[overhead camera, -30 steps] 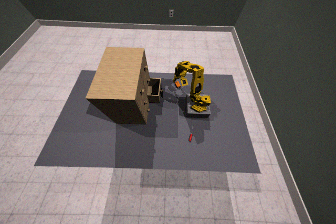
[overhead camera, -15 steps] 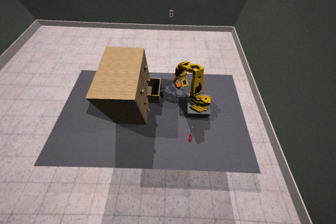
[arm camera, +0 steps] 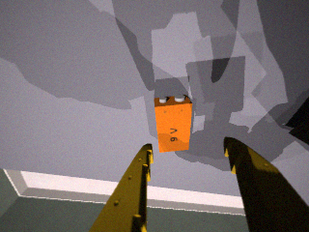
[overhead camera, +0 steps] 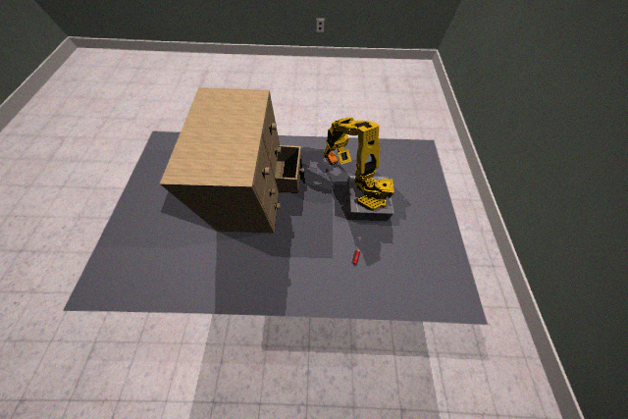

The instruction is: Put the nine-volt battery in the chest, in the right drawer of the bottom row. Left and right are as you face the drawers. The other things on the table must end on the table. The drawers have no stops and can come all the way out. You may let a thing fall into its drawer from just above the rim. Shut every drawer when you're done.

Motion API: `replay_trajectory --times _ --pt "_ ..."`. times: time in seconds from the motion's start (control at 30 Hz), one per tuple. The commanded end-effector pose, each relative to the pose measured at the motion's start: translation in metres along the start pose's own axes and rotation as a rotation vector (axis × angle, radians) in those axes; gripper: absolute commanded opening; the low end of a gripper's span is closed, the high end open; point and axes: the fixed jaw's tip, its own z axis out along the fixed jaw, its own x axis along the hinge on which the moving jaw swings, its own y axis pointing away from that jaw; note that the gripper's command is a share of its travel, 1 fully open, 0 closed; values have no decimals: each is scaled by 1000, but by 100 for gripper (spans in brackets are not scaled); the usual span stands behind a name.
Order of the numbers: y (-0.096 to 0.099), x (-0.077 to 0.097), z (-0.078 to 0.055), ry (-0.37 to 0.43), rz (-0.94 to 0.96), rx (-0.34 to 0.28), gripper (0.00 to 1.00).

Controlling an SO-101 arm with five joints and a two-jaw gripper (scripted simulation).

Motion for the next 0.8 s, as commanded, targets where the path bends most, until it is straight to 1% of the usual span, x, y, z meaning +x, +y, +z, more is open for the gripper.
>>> replay_trajectory --times 0.0,0.27,0.43,0.77 --pt "1 -1 3 -6 -1 1 30" --pt "1 -1 3 -6 -1 1 30" --pt "0 1 19 -6 -1 1 30" --pt "0 1 19 -6 -1 1 30"
